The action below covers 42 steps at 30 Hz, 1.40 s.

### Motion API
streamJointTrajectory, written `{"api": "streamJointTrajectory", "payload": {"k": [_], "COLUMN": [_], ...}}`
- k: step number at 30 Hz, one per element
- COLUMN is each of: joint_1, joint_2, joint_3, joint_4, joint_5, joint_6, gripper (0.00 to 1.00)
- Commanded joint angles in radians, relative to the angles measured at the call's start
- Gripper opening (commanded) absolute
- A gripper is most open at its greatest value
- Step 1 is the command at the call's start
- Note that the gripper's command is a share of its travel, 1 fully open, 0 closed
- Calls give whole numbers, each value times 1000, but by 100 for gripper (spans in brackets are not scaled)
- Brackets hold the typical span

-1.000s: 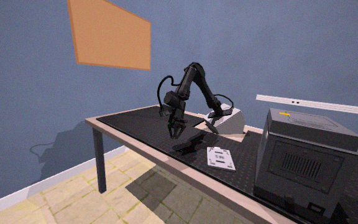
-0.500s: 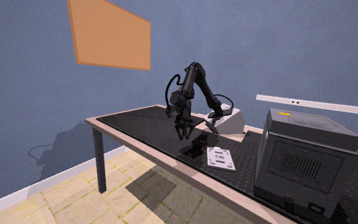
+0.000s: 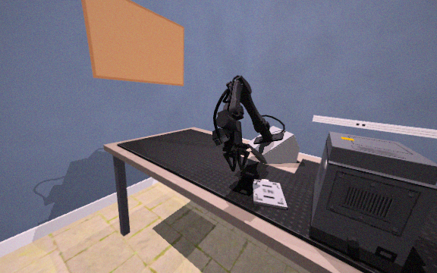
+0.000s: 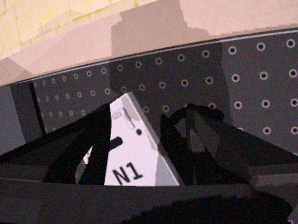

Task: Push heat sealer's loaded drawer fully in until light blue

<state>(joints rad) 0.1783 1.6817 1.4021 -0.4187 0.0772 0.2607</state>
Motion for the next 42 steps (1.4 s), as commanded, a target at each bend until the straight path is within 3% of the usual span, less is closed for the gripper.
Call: {"api": "streamJointTrajectory", "payload": {"k": [1,4,10,14,15,18,24,26,27,30,38,42], "joint_1": [44,52,92,127,130,139,179,201,204,214,296,305], "joint_2": [-31,19,-20,-22,-18,33,-7,-8,-3,48,4,42], "joint_3": [21,57,38,-21,31,64,44,-7,46,78,-6,60], "joint_4": [-26,-87,-78,-43,-88,-147,-139,-109,-155,-213,-168,-235], "joint_5": [8,-52,-8,17,-10,-54,-12,3,-28,-64,1,-39], "joint_6": [-11,-64,-23,1,-33,-88,-53,-29,-64,-120,-43,-98], "gripper": [45,45,45,45,45,45,45,45,45,45,45,45]}}
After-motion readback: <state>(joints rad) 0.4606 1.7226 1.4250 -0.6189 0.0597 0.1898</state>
